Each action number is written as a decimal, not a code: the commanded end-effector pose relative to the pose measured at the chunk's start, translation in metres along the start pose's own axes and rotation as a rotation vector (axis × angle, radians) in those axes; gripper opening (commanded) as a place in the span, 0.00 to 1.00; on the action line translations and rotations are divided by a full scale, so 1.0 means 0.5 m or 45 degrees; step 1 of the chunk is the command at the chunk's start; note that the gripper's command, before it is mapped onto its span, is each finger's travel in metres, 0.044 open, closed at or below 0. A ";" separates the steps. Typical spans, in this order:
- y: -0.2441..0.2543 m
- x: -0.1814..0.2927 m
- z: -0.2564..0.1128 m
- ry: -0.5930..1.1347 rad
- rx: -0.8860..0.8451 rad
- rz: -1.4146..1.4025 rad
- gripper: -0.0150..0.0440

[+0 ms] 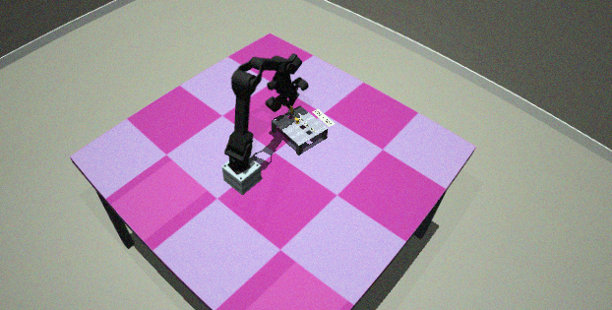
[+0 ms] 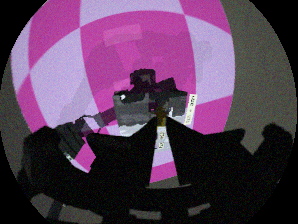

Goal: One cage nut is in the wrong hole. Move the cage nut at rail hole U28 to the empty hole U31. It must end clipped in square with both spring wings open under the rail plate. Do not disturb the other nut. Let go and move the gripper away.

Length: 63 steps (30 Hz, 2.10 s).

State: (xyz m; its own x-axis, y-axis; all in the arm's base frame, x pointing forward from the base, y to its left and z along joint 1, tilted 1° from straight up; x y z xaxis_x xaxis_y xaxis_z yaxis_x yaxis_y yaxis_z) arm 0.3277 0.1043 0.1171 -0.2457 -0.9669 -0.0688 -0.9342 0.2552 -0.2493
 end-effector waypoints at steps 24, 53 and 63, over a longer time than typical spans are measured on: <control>-0.043 0.161 -0.005 0.004 0.037 0.001 0.32; -0.061 0.236 -0.003 0.029 -0.027 0.004 0.31; -0.067 0.234 0.000 0.040 -0.070 0.004 0.31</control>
State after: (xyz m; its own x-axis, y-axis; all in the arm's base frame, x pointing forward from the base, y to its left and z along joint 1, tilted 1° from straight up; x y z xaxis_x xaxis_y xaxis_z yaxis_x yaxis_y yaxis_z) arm 0.3271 -0.0177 0.1150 -0.2585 -0.9652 -0.0391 -0.9443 0.2610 -0.2006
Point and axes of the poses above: the point midway between the two fingers, 35 mm back from their tips, its own z axis out along the fingers, its own y axis across the jaws, x = y × z, the point moved 4 cm from there along -z, back along the fingers, and after that the axes turned 14 degrees about z, right-handed, at the moved point
